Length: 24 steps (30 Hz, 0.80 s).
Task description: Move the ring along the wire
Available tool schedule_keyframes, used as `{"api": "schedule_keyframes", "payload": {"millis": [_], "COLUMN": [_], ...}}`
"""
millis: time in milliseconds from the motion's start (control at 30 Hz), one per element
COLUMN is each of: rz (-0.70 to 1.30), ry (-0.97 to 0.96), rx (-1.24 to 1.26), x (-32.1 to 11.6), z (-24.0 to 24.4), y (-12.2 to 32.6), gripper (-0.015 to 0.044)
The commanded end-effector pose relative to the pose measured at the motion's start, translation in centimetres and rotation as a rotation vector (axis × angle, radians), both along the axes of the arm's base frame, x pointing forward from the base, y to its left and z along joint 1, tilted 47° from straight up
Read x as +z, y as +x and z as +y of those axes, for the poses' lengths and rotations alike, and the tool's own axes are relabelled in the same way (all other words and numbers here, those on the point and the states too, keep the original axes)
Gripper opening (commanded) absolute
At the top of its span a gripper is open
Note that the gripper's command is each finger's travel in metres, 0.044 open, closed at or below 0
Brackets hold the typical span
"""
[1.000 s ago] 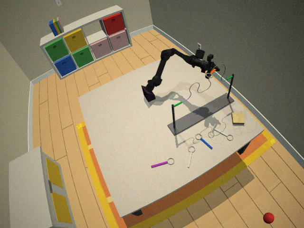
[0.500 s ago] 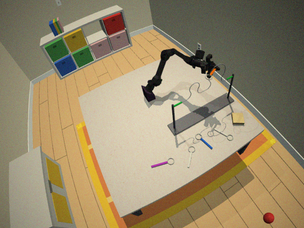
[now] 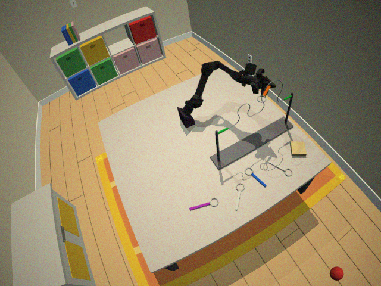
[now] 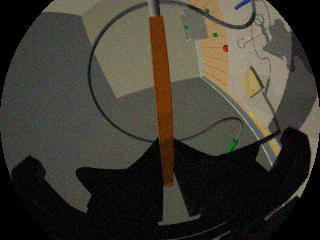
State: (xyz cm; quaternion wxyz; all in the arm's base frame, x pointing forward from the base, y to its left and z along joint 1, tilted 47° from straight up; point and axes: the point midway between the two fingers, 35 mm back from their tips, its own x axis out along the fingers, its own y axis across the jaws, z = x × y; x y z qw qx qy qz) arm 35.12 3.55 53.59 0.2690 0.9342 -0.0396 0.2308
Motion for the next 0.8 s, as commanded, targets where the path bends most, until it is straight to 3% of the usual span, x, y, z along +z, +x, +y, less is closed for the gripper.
{"api": "schedule_keyframes", "payload": {"millis": [0,767], "rz": [-0.002,-0.023], "ry": [0.045,0.299], "rx": [0.001,0.014], "x": [0.02,0.31], "z": [-0.11,-0.58], "y": [0.03,-0.04], "gripper": [-0.015,-0.015]}}
